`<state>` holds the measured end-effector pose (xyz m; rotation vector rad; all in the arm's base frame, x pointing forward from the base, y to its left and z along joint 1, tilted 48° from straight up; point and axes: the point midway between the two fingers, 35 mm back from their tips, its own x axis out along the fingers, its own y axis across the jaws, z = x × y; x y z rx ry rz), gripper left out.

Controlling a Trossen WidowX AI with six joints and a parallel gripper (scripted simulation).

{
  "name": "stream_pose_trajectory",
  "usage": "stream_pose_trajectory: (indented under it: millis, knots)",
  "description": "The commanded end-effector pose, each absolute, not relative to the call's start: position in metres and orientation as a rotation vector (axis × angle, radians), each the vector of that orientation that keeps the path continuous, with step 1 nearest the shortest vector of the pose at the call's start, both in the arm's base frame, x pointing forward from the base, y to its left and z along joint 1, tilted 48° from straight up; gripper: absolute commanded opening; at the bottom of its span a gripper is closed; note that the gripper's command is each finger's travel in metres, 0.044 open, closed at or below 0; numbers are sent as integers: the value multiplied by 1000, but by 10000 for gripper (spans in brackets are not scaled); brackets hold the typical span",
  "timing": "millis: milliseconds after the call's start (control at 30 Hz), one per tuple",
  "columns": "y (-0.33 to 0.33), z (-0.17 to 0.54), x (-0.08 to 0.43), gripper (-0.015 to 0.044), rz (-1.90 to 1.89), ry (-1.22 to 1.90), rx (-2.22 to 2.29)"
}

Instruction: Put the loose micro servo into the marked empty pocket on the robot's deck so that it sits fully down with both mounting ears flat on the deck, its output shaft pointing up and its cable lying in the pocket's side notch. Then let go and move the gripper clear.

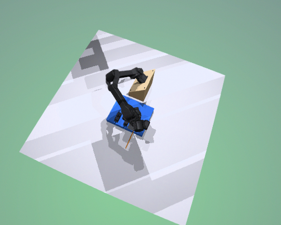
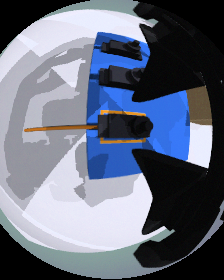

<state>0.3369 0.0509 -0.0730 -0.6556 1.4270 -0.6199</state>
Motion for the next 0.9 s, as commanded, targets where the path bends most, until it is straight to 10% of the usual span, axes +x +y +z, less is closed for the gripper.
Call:
stream_pose_trajectory:
  millis: [0,167,867]
  knots:
    - [67,-65,313,319,-606,1434,-657]
    - [93,-38,243,440,-612,1439,-653]
    - [130,-1,232,440,-603,1433,-665]
